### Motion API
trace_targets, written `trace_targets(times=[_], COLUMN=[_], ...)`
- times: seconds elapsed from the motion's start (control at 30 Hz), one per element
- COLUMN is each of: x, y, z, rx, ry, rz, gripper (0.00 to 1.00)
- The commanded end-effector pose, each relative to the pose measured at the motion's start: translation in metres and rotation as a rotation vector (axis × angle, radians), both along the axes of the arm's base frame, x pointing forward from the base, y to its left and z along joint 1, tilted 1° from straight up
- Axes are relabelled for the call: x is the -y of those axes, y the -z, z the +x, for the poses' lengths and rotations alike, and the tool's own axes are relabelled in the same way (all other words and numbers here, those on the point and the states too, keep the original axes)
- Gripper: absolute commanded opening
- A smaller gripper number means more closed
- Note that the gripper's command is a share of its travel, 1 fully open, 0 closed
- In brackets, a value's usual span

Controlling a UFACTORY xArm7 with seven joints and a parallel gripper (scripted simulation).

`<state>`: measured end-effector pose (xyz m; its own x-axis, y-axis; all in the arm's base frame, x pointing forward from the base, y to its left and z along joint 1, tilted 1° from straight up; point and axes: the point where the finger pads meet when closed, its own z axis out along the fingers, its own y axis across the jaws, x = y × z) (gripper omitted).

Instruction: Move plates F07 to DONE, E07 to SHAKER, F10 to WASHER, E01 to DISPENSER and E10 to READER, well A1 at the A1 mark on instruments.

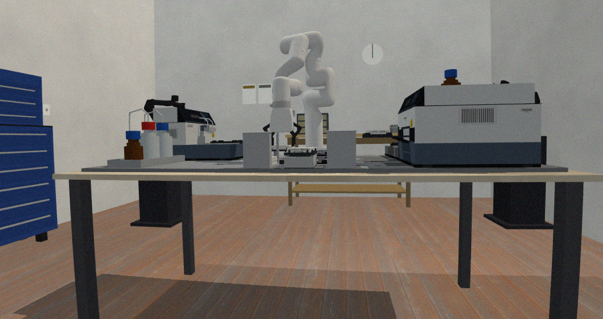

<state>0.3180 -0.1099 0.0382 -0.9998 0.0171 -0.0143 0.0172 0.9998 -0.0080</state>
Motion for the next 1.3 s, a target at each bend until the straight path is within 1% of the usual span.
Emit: trace_targets(times=[0.0, 0.47, 0.5, 1.27], x=[0.0006, 0.0006, 0.0006, 0.0006], y=[-0.0008, -0.0009, -0.0009, -0.0010], z=[0.0018, 0.0018, 0.0018, 0.0018], rx=[0.005, 0.005, 0.005, 0.005], ry=[0.000, 0.000, 0.000, 0.000], rz=[-0.002, -0.002, -0.002, -0.002], gripper=[1.00, 1.00, 0.00, 0.00])
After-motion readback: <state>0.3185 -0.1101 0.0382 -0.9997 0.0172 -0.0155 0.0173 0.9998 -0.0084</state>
